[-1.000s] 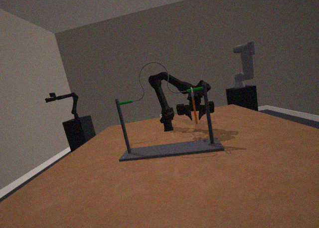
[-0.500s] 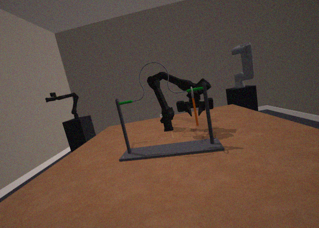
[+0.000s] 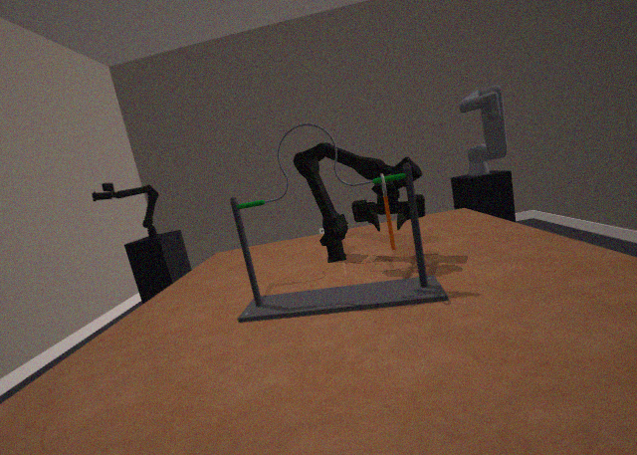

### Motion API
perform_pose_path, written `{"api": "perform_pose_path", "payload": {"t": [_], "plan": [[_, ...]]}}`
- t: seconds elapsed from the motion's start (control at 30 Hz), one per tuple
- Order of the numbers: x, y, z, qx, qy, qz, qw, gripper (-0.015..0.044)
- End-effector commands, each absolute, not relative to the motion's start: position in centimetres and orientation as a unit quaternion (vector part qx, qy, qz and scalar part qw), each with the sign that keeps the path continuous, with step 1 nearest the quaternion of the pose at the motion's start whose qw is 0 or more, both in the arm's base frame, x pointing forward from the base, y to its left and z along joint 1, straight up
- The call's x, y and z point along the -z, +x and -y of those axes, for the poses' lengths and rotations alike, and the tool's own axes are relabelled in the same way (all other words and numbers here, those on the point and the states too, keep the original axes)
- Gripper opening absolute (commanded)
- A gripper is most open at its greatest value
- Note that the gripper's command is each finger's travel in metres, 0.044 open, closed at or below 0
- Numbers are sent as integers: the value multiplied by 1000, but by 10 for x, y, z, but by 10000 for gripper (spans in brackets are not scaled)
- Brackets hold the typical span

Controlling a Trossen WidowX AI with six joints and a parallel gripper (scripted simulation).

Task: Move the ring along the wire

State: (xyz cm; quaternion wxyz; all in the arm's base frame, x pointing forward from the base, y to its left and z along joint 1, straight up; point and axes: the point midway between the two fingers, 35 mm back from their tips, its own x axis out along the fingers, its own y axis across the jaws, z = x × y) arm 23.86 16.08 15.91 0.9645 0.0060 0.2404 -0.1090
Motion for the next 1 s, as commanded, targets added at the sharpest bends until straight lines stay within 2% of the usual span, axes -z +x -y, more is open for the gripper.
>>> {"api": "perform_pose_path", "payload": {"t": [0.0, 0.2, 0.97], "plan": [[-173, 217, -168, 104, 8, -237, 966, 291], [-181, 206, -169, 103, 8, -234, 967, 440], [-181, 206, -169, 103, 8, -234, 967, 440]]}}
